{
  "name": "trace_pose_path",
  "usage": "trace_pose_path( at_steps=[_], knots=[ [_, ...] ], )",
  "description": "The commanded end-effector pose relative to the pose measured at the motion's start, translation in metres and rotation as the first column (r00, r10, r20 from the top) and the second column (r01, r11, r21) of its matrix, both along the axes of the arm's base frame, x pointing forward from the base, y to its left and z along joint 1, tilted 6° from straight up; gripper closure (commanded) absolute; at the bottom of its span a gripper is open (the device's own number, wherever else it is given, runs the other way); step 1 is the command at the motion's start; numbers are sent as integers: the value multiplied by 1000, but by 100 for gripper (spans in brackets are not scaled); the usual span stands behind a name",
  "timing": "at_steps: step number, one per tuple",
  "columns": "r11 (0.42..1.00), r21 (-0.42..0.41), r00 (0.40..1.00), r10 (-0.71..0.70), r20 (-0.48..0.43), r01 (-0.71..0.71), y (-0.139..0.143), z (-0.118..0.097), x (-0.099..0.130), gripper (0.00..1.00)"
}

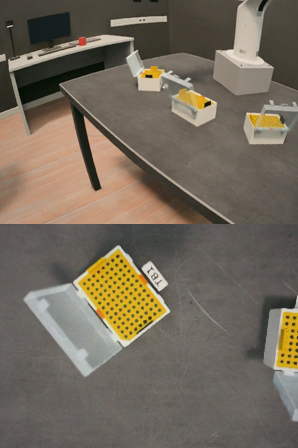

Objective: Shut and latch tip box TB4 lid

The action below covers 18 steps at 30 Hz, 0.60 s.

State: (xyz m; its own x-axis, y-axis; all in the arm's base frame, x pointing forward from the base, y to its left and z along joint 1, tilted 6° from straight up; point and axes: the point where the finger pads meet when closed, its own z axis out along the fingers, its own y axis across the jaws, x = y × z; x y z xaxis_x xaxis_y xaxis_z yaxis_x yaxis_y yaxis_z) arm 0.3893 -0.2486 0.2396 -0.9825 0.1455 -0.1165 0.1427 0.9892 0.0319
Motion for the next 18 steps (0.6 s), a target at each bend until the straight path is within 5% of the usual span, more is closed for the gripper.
trace_pose_path(
  at_steps=[1, 18],
  knots=[
    [1000, -1, 1000, 0, 2, 0, 0, 1, 1, 0],
    [999, 1, 999, 33, 6, -33, -1, -3, -3, 0]
  ],
)
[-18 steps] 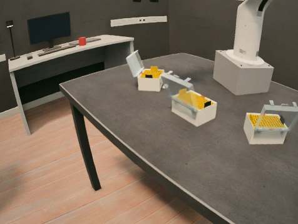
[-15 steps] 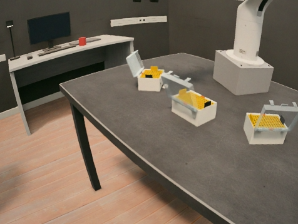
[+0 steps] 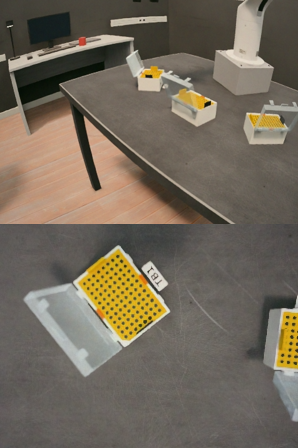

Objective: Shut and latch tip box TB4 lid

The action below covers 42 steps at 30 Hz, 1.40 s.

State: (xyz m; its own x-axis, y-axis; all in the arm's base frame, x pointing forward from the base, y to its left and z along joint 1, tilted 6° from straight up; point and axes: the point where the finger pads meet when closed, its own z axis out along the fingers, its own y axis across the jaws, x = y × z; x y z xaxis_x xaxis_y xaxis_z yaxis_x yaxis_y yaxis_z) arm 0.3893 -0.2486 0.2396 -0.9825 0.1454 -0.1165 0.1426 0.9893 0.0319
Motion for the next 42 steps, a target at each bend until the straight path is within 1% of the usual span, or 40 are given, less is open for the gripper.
trace_pose_path(
  at_steps=[1, 4, 8, 14, 16, 19, 26, 31, 33, 36, 39, 42],
  knots=[
    [998, 3, 998, 66, 11, -66, -1, -7, -6, 0],
    [986, 7, 986, 163, 27, -164, -1, -11, -10, 0],
    [958, 5, 957, 287, 49, -288, -1, -17, -16, 0],
    [903, -9, 900, 428, 79, -429, -2, -26, -24, 0],
    [903, -9, 900, 428, 79, -429, -2, -26, -24, 0],
    [858, -26, 852, 514, 97, -514, -2, -31, -29, 0],
    [761, -66, 751, 648, 123, -646, -4, -39, -38, 0],
    [671, -107, 658, 741, 134, -734, -6, -47, -46, 0],
    [671, -107, 658, 741, 134, -734, -6, -47, -46, 0],
    [597, -141, 582, 802, 135, -790, -7, -52, -52, 0],
    [545, -164, 529, 838, 133, -822, -8, -55, -55, 0],
    [476, -194, 460, 879, 126, -858, -10, -60, -61, 0]
  ],
)
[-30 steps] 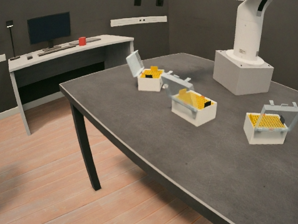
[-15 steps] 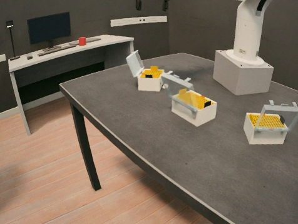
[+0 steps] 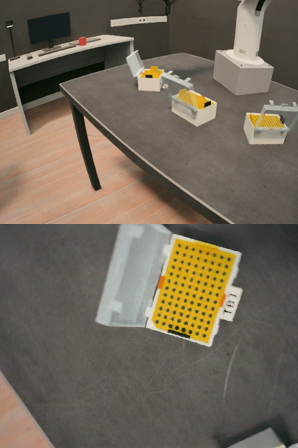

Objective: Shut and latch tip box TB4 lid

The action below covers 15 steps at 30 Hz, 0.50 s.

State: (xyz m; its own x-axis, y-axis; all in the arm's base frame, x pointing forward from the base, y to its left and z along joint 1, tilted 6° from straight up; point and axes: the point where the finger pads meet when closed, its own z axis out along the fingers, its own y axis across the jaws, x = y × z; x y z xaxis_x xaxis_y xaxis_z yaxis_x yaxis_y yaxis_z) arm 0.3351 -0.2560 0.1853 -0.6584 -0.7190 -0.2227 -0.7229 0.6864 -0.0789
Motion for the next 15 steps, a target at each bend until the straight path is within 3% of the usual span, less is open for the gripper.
trace_pose_path(
  at_steps=[1, 8, 15],
  knots=[
    [991, -16, 988, 133, 82, -133, -3, -5, -6, 0],
    [966, -60, 961, 255, 108, -250, -5, -13, -16, 0],
    [900, -139, 894, 429, 130, -412, -9, -23, -29, 0]
  ],
)
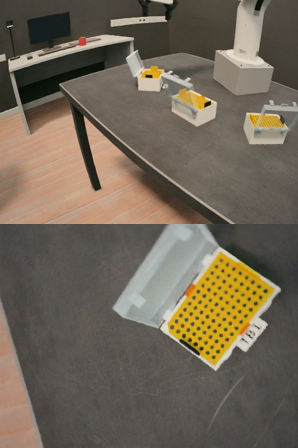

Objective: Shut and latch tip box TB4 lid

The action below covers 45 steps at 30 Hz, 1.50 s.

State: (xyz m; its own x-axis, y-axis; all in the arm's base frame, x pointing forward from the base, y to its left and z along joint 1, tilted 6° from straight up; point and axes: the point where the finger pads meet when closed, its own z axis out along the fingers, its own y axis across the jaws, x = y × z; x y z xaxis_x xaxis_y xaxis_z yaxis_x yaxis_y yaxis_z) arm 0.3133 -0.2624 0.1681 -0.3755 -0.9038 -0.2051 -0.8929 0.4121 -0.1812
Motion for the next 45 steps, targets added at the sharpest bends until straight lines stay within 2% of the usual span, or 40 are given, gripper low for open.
trace_pose_path(
  at_steps=[1, 8, 10, 18, 25, 27, 42, 44, 45],
  knots=[
    [991, -40, 988, 129, 83, -126, -3, -5, -7, 0],
    [953, -115, 951, 292, 104, -281, -7, -15, -22, 0],
    [953, -115, 951, 292, 104, -281, -7, -15, -22, 0],
    [870, -209, 876, 472, 100, -446, -10, -25, -38, 0],
    [770, -284, 788, 611, 71, -571, -13, -35, -54, 0],
    [770, -284, 788, 611, 71, -571, -13, -35, -54, 0],
    [474, -398, 535, 843, -53, -786, -16, -54, -92, 0],
    [474, -398, 535, 843, -53, -786, -16, -54, -92, 0],
    [444, -403, 510, 858, -66, -800, -15, -56, -96, 0]
  ],
)
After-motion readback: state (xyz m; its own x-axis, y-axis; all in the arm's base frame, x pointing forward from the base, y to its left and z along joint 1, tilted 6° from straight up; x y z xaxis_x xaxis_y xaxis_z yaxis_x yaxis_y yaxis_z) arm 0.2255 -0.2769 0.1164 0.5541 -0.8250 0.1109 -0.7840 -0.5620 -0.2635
